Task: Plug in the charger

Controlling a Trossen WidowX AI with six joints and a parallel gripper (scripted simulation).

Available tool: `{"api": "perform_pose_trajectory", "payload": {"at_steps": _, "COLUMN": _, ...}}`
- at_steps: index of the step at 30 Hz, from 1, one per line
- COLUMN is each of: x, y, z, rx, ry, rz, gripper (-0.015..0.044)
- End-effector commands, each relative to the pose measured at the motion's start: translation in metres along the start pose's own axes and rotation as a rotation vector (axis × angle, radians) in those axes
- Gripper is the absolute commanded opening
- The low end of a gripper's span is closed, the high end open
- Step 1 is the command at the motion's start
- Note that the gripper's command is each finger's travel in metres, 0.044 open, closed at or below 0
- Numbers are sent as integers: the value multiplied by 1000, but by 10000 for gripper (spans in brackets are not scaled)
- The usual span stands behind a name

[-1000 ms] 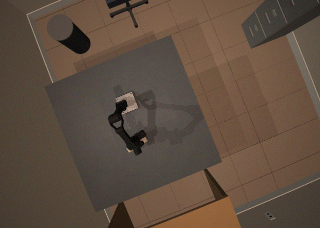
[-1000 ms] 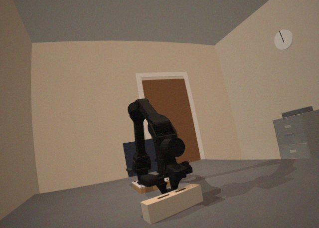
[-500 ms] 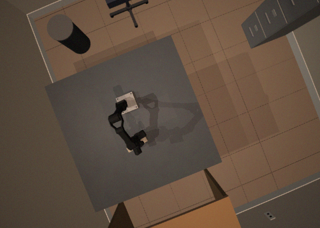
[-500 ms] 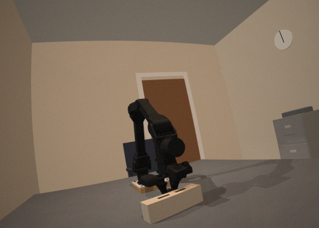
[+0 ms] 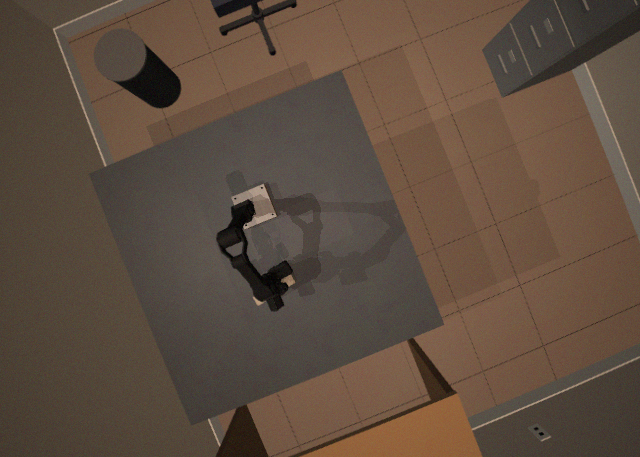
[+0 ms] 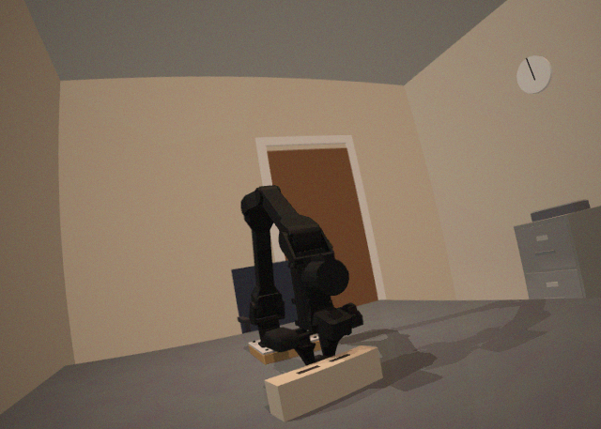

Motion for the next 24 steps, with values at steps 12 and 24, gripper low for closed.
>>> {"api": "perform_pose_trajectory", "payload": {"at_steps": 12, "x": 0, "y": 4, "z": -1, "rx": 0, "ry": -3, "rz": 5, "gripper": 0}}
{"api": "perform_pose_trajectory", "payload": {"at_steps": 24, "x": 0, "y": 8, "z": -1, "rx": 0, "ry": -3, "rz": 5, "gripper": 0}}
Point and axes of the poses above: the point midway between the two fingers, 35 mm back from their tips, its own z axis out along the fingers, its own x axis across the jaws, y = z × x, the point moved 3 cm from there along -z, back along the fingers, and after that the axes turned 4 degrees about z, right-handed, at the moved point
